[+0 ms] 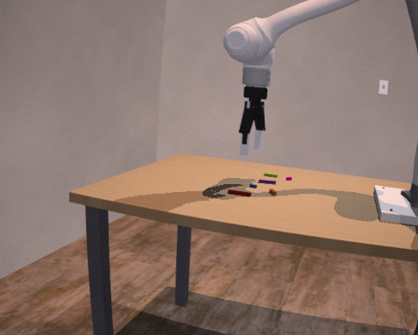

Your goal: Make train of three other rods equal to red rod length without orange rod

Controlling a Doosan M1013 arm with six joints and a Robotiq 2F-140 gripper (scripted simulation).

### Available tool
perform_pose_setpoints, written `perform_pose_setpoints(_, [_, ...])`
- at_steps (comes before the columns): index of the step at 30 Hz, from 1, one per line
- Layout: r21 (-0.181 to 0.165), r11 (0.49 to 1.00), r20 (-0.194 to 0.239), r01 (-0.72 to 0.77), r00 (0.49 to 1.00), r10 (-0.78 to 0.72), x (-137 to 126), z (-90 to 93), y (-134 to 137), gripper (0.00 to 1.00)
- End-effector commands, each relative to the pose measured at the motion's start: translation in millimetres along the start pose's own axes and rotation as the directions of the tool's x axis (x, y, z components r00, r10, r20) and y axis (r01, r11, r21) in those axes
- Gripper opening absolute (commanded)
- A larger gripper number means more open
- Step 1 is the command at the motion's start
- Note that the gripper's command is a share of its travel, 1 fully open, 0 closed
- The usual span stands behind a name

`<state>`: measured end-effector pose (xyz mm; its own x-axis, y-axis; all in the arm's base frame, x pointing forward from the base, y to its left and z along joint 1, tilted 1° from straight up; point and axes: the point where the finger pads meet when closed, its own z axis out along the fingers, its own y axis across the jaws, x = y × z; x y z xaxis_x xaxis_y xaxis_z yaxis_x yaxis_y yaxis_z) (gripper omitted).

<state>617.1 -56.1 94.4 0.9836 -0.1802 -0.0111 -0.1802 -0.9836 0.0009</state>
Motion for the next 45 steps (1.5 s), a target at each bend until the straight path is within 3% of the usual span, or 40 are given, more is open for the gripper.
perform_pose_setpoints(1, [0.000, 1.000, 0.000, -0.001, 1.000, 0.001, 0, 0.6, 7, 1.00])
perform_pose_setpoints(3, [0.000, 1.000, 0.000, -0.009, 1.000, 0.009, 1, 4.4, 43, 1.00])
perform_pose_setpoints(15, [0.000, 0.999, 0.000, -0.035, 0.999, 0.035, -13, 17.4, 166, 1.00])
perform_pose_setpoints(17, [0.000, 0.999, 0.000, -0.035, 0.999, 0.035, -13, 17.4, 166, 1.00])
perform_pose_setpoints(19, [0.000, 0.999, 0.000, -0.042, 0.999, 0.042, -21, 20.9, 199, 1.00])
perform_pose_setpoints(21, [0.000, 0.999, 0.000, -0.044, 0.999, 0.044, -23, 21.6, 204, 1.00])
perform_pose_setpoints(22, [0.000, 0.999, 0.000, -0.044, 0.999, 0.044, -23, 21.6, 204, 0.15])
perform_pose_setpoints(45, [0.000, 0.999, 0.000, -0.044, 0.999, 0.044, -23, 21.6, 204, 0.15])
